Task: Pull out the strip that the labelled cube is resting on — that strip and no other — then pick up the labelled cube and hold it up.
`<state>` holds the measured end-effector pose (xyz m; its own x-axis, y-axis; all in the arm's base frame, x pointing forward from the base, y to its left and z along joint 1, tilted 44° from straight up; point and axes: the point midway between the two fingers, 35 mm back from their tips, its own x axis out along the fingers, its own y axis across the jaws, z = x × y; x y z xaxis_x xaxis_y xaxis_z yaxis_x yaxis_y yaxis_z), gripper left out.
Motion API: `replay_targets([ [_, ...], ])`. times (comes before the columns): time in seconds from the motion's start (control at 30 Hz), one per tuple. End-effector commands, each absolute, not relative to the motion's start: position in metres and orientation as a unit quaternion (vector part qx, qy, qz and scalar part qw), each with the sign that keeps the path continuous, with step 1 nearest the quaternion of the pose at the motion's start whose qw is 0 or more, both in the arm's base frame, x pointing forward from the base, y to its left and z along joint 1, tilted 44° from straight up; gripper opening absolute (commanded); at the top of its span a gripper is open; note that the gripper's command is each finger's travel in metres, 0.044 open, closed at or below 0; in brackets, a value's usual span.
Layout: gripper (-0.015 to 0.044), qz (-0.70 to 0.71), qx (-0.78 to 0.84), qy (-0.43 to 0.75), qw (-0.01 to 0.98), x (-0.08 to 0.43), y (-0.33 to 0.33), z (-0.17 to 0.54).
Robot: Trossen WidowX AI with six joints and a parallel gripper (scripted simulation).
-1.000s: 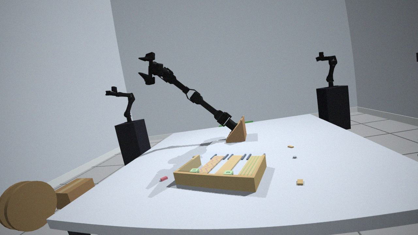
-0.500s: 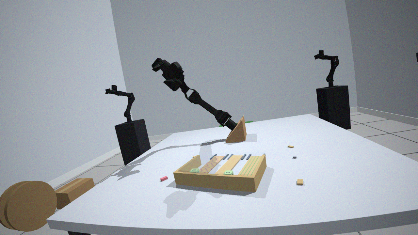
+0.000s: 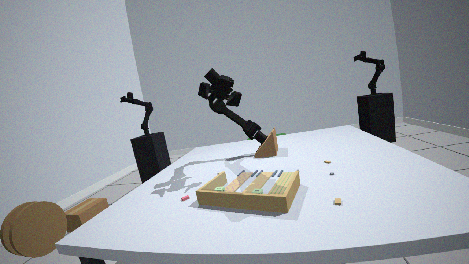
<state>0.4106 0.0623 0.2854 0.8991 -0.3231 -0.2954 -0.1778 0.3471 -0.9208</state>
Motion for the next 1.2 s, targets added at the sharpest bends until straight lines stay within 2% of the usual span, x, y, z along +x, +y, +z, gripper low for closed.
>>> replay_targets([
  [0.0,0.0400,-0.072,-0.482,0.264,0.832,0.393,0.071,0.216],
  [0.4,0.0400,-0.158,-0.339,0.309,0.874,0.331,0.065,0.104],
  [1.03,0.0400,-0.161,-0.336,0.309,0.875,0.329,0.064,0.102],
  [1.17,0.0295,-0.183,-0.318,0.355,0.860,0.343,0.052,0.096],
])
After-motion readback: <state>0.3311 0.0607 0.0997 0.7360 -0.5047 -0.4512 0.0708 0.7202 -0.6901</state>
